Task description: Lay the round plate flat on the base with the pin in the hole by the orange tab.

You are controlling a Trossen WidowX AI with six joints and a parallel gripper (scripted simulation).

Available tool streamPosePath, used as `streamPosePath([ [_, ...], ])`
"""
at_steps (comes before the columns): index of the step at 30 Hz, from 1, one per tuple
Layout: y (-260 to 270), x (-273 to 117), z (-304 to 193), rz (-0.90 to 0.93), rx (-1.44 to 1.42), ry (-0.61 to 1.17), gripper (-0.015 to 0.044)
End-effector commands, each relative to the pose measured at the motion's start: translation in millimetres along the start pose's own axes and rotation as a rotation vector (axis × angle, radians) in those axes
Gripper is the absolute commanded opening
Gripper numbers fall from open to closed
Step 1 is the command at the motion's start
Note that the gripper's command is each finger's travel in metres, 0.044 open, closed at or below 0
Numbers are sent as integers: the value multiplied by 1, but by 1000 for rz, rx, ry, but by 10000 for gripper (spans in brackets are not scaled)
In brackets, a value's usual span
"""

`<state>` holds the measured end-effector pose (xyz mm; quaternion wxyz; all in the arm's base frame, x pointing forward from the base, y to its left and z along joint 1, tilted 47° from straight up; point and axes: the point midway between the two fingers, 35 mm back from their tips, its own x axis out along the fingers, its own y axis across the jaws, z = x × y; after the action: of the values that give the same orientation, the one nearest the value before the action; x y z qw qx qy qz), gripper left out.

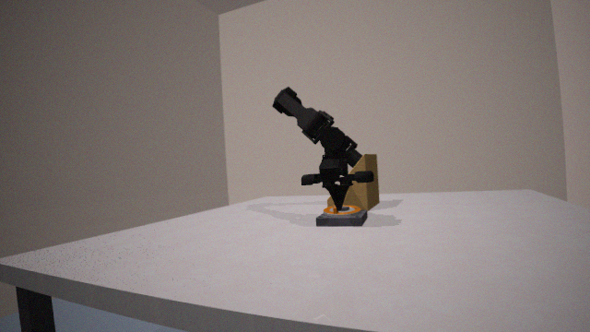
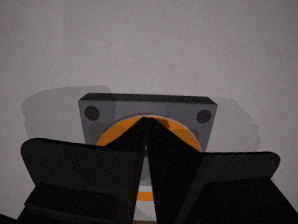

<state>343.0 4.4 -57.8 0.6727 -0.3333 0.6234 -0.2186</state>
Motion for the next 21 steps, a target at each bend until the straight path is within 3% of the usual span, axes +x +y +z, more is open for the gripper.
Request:
streamPosePath([
  [1,-7,1,0,-8,1,2,0],
  [21,-25,0,-5,-9,1,2,0],
])
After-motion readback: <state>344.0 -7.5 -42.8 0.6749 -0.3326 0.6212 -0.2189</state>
